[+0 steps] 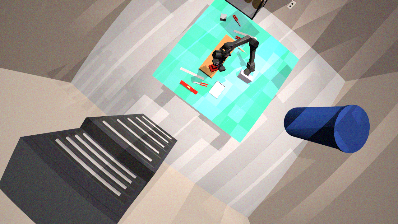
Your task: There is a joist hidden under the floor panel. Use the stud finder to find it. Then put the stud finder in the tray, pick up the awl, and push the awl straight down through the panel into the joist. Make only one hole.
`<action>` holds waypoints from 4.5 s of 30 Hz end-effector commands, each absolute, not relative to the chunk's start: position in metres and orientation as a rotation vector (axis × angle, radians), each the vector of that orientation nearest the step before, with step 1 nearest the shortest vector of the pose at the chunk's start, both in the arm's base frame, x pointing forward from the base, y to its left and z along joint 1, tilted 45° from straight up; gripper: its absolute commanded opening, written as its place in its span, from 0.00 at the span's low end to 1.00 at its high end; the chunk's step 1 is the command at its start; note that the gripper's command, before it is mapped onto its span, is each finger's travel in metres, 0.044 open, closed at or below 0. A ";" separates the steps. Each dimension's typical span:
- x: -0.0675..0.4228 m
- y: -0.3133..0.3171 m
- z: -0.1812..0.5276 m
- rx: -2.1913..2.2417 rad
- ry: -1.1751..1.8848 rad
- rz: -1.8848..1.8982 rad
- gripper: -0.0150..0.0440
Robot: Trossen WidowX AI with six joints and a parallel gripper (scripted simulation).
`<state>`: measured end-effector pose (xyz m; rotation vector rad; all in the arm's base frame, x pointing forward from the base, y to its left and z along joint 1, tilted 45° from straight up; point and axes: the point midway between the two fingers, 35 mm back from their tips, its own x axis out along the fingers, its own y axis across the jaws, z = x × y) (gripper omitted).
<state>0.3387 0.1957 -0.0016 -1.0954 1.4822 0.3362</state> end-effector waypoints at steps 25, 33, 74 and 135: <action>0.203 0.284 -0.146 -1.430 1.585 0.800 0.25; 0.204 0.275 -0.157 -1.431 1.584 0.799 0.25; 0.201 0.226 -0.208 -1.432 1.584 0.796 0.25; 0.316 -0.067 0.115 -0.727 1.569 -0.239 1.00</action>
